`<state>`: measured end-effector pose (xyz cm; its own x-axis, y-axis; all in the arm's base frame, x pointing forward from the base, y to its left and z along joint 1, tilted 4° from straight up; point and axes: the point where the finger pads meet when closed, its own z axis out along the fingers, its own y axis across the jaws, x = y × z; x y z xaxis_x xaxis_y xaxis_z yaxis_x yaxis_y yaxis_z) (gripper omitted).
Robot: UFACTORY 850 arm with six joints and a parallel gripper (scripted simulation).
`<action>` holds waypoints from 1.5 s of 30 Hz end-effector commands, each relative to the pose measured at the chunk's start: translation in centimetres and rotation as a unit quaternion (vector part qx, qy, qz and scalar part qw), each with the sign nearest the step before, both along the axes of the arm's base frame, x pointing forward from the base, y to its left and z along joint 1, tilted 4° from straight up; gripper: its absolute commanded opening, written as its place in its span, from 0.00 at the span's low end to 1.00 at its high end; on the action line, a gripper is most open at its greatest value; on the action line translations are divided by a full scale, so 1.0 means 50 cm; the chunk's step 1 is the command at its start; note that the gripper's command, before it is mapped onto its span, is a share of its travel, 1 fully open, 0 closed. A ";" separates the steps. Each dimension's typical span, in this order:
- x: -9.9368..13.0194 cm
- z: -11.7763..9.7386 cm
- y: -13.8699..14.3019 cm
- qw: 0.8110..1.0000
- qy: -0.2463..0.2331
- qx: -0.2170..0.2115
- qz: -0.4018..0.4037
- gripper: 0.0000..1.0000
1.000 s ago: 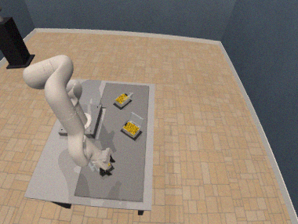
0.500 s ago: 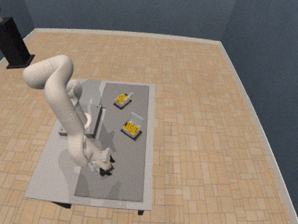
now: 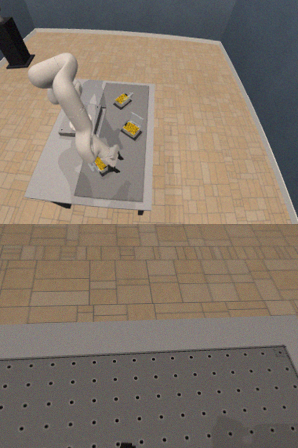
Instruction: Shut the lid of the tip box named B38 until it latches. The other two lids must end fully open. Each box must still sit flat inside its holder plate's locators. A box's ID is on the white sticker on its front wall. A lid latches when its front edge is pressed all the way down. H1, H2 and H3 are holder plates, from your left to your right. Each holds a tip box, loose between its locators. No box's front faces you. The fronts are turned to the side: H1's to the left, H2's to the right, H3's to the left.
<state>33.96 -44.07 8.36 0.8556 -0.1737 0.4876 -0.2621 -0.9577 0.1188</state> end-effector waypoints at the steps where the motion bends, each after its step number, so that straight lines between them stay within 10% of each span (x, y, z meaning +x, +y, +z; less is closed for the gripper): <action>1: 0.019 0.004 0.002 1.000 -0.014 -0.005 -0.008 1.00; 45: 0.336 0.065 0.132 0.994 -0.096 -0.018 -0.050 1.00</action>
